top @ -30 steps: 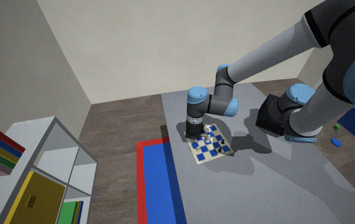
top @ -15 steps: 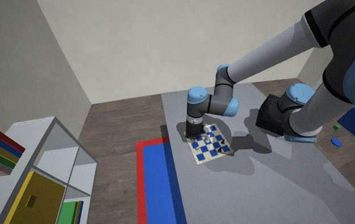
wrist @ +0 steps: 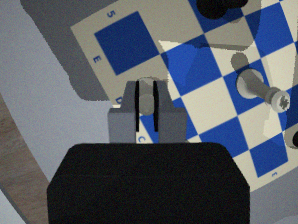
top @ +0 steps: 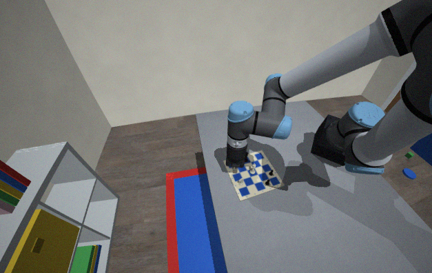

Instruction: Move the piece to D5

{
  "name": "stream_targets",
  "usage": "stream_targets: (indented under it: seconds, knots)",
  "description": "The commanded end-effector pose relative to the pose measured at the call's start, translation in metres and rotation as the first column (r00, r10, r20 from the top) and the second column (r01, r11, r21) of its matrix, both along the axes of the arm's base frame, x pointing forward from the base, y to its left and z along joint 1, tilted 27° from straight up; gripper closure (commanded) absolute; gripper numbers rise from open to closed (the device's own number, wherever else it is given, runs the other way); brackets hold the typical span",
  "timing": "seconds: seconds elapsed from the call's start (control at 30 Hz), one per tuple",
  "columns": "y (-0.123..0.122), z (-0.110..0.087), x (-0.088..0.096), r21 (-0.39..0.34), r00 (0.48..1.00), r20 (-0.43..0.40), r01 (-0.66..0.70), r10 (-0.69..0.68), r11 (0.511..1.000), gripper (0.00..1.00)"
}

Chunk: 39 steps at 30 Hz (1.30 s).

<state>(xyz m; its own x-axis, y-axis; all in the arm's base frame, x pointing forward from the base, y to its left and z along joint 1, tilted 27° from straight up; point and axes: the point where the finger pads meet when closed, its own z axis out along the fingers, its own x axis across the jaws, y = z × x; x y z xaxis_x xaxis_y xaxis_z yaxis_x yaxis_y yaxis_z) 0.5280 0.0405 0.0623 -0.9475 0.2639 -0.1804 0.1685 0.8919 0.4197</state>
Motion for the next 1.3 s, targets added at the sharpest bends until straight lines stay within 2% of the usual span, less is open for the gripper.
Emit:
stream_targets:
  seconds: [0.0, 0.27, 0.47, 0.97, 1.13, 1.27]
  knots:
    - [-0.005, 0.013, -0.003, -0.001, 1.000, 0.003, 0.000, 0.000, 1.000, 1.00]
    - [-0.023, 0.056, -0.016, -0.001, 1.000, 0.003, 0.000, 0.000, 1.000, 1.00]
    - [-0.030, 0.073, -0.022, -0.001, 1.000, 0.003, 0.000, 0.000, 1.000, 1.00]
    - [-0.032, 0.074, -0.023, -0.002, 1.000, 0.004, -0.002, 0.002, 1.000, 1.00]
    - [-0.038, 0.071, -0.025, -0.007, 1.000, 0.008, -0.016, 0.016, 1.000, 1.00]
    - [-0.055, 0.060, -0.034, -0.023, 0.998, 0.024, -0.058, 0.058, 0.998, 1.00]
